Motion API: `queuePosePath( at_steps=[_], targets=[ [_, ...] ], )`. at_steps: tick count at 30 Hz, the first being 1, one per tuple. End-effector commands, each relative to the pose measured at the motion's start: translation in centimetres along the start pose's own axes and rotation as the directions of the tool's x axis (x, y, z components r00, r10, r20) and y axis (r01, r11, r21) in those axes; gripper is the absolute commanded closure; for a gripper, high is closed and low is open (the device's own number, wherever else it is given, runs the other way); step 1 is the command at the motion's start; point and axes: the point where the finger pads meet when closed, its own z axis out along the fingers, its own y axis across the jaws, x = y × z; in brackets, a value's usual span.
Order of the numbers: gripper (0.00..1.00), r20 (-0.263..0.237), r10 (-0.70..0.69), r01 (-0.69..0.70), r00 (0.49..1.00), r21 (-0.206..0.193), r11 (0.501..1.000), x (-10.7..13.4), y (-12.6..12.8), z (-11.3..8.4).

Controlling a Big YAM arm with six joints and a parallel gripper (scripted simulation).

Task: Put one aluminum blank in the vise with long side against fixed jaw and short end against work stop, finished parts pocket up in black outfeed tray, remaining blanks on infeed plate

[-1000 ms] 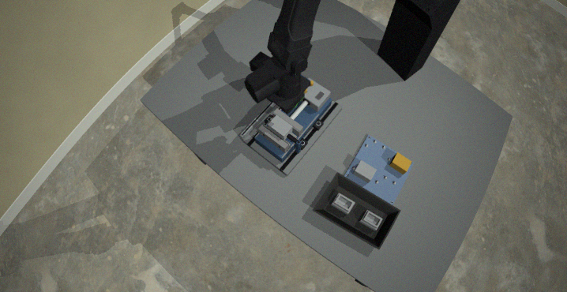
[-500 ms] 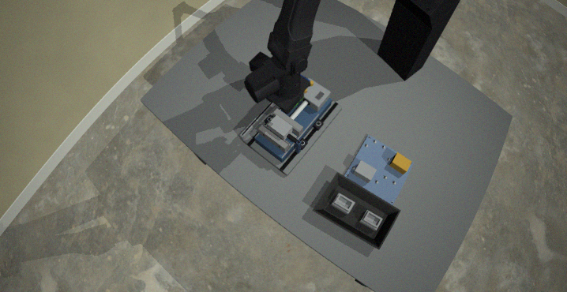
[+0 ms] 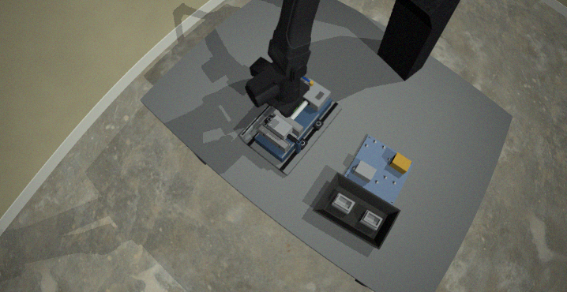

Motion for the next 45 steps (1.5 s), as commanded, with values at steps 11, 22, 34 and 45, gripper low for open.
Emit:
queuePosePath(
  at_steps=[11, 22, 34, 45],
  targets=[
    [1.00, 0.013, 0.010, -0.009, 1.000, -0.013, 1.000, -1.2, 0.5, 2.4],
    [1.00, 0.011, 0.010, -0.010, 1.000, -0.008, 1.000, -1.2, 0.2, 4.0],
    [1.00, 0.012, 0.010, -0.010, 1.000, -0.009, 1.000, -1.2, 0.3, 4.0],
    [1.00, 0.009, 0.011, -0.011, 1.000, -0.001, 1.000, -1.1, -0.1, 4.0]
  ],
)
